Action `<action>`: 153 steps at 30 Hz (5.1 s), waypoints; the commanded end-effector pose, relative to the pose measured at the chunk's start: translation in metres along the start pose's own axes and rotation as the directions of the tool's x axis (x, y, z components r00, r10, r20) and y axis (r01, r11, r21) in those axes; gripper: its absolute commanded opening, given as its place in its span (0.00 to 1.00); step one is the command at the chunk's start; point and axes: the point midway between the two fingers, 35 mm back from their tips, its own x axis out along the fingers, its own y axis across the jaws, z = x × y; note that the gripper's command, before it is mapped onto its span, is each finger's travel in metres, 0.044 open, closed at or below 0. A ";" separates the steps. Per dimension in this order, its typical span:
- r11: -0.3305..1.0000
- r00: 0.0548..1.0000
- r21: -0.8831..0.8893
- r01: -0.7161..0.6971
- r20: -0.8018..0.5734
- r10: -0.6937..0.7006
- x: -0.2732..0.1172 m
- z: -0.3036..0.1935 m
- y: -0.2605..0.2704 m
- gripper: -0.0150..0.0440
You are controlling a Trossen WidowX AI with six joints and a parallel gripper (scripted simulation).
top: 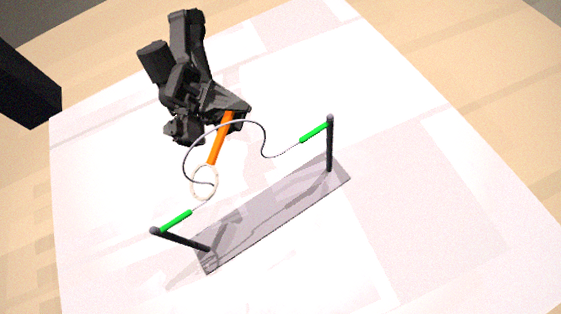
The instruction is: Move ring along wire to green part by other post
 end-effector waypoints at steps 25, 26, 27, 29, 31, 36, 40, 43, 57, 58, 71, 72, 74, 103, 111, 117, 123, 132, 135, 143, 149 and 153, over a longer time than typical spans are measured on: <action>0.972 0.987 -0.168 0.162 0.016 -0.162 0.000 0.003 0.002 0.00; 0.969 0.985 -0.179 0.171 0.018 -0.171 0.000 0.004 0.002 0.00; 0.965 0.984 -0.190 0.180 0.021 -0.180 0.000 0.004 0.001 0.00; 0.957 0.980 -0.212 0.199 0.026 -0.198 0.000 0.004 0.000 0.00; 0.948 0.976 -0.234 0.217 0.031 -0.216 0.000 0.004 -0.002 0.00; 0.921 0.964 -0.287 0.263 0.047 -0.260 -0.001 0.005 -0.005 0.00; 0.896 0.954 -0.329 0.298 0.062 -0.294 -0.001 0.006 -0.008 0.00; 0.875 0.945 -0.359 0.324 0.075 -0.319 -0.002 0.007 -0.010 0.00; 0.760 0.899 -0.490 0.428 0.143 -0.414 -0.004 0.011 -0.018 0.00; 0.750 0.895 -0.498 0.435 0.148 -0.420 -0.005 0.011 -0.019 0.00; 0.617 0.846 -0.599 0.511 0.223 -0.485 -0.008 0.016 -0.026 0.00; 0.605 0.842 -0.606 0.517 0.229 -0.489 -0.008 0.017 -0.026 0.00; 0.583 0.834 -0.619 0.527 0.241 -0.497 -0.009 0.018 -0.027 0.00; 0.204 0.705 -0.751 0.629 0.439 -0.557 -0.019 0.033 -0.037 0.00; 0.093 0.669 -0.763 0.640 0.493 -0.556 -0.022 0.038 -0.038 0.00; 0.010 0.643 -0.765 0.644 0.534 -0.549 -0.025 0.041 -0.039 0.00; -0.073 0.617 -0.762 0.644 0.573 -0.539 -0.027 0.045 -0.039 0.00; -0.197 0.580 -0.746 0.636 0.631 -0.515 -0.031 0.050 -0.039 0.00; -0.238 0.568 -0.738 0.632 0.649 -0.506 -0.032 0.052 -0.038 0.00; -0.344 0.538 -0.709 0.615 0.697 -0.475 -0.035 0.057 -0.037 0.00; -0.421 0.516 -0.682 0.599 0.730 -0.449 -0.037 0.060 -0.036 0.00; -0.470 0.502 -0.660 0.586 0.751 -0.429 -0.039 0.062 -0.035 0.00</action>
